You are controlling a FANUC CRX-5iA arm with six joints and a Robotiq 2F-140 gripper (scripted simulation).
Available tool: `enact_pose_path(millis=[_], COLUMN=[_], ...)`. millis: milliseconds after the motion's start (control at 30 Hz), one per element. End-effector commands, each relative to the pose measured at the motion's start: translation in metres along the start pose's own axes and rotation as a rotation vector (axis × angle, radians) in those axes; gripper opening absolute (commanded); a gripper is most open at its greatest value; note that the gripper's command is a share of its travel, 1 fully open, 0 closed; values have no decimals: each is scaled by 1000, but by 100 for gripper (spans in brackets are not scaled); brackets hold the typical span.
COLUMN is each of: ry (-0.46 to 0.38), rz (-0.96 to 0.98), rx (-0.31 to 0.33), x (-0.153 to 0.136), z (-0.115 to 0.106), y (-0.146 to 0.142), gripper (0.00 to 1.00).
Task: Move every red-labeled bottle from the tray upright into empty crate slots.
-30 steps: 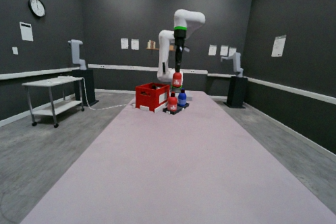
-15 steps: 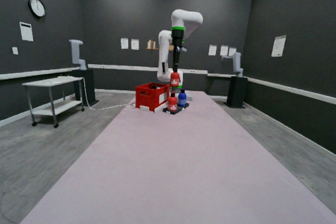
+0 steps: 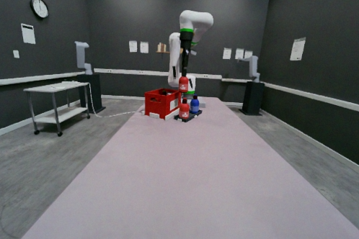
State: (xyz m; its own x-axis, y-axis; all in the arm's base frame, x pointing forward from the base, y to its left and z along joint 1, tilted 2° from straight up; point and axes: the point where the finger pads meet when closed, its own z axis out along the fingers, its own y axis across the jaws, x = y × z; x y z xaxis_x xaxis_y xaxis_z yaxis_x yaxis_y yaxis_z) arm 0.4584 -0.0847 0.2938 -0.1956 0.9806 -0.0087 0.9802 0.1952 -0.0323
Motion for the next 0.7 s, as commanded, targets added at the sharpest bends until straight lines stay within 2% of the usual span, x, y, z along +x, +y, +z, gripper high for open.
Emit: enact_pose_path(millis=[0, 667], ry=[-1, -1], rz=[0, 0], rx=[-2, -2], x=[-6, -41], z=[-1, -1], y=[-3, -22], gripper=[10, 10])
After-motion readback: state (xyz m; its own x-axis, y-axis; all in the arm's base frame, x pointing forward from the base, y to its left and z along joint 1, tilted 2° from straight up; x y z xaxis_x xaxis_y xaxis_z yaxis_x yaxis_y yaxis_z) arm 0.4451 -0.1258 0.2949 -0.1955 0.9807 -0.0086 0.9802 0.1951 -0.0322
